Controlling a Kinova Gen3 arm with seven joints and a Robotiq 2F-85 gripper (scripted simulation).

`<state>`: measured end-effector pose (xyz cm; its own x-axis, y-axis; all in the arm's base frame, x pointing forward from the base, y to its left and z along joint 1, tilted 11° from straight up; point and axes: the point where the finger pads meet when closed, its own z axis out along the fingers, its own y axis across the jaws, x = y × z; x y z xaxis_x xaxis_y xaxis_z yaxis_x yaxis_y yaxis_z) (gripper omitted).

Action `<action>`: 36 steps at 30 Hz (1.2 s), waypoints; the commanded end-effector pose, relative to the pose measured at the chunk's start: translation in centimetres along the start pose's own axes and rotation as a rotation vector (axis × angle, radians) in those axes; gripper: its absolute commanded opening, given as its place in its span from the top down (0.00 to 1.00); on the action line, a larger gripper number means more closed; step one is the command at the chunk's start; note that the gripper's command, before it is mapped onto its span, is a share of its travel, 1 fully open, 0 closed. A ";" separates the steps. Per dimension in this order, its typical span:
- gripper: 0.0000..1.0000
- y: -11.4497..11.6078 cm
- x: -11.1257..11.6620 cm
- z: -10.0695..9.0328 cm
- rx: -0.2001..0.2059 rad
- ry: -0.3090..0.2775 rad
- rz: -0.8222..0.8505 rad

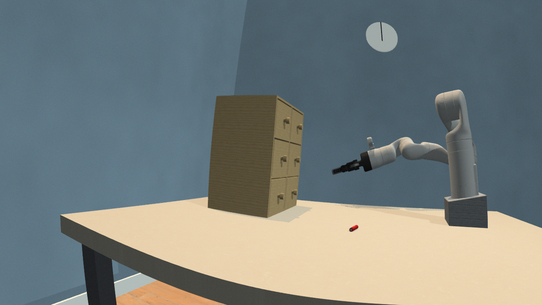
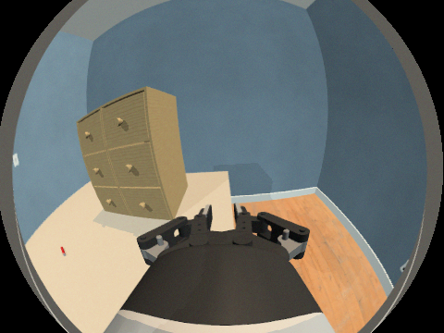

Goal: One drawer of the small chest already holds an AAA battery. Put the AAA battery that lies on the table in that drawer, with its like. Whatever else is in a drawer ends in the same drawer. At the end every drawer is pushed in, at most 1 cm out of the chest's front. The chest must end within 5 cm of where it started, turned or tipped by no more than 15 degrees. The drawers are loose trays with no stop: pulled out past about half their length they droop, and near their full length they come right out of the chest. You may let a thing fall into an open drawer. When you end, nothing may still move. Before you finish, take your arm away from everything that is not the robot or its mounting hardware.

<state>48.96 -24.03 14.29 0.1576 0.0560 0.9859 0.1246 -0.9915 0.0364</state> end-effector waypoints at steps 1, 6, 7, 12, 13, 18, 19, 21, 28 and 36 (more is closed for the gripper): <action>0.67 -0.7 0.1 0.3 0.005 0.006 0.006; 0.67 -1.6 -0.1 0.6 0.005 0.006 0.006; 0.67 -1.8 -0.2 0.7 0.005 0.006 0.006; 0.67 -3.0 -0.4 1.1 0.004 0.006 0.006; 0.67 -3.3 -0.5 1.2 0.004 0.006 0.006; 0.67 -4.0 -0.7 1.5 0.004 0.006 0.006; 0.67 -4.3 -0.7 1.6 0.004 0.006 0.006; 0.67 -4.9 -0.8 1.8 0.004 0.006 0.006; 0.67 -6.6 -1.2 2.5 0.004 0.005 0.006; 0.67 -7.7 -1.4 2.9 0.004 0.005 0.006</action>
<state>50.41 -16.81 12.04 0.1579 0.0556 0.9859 0.1256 -0.9914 0.0358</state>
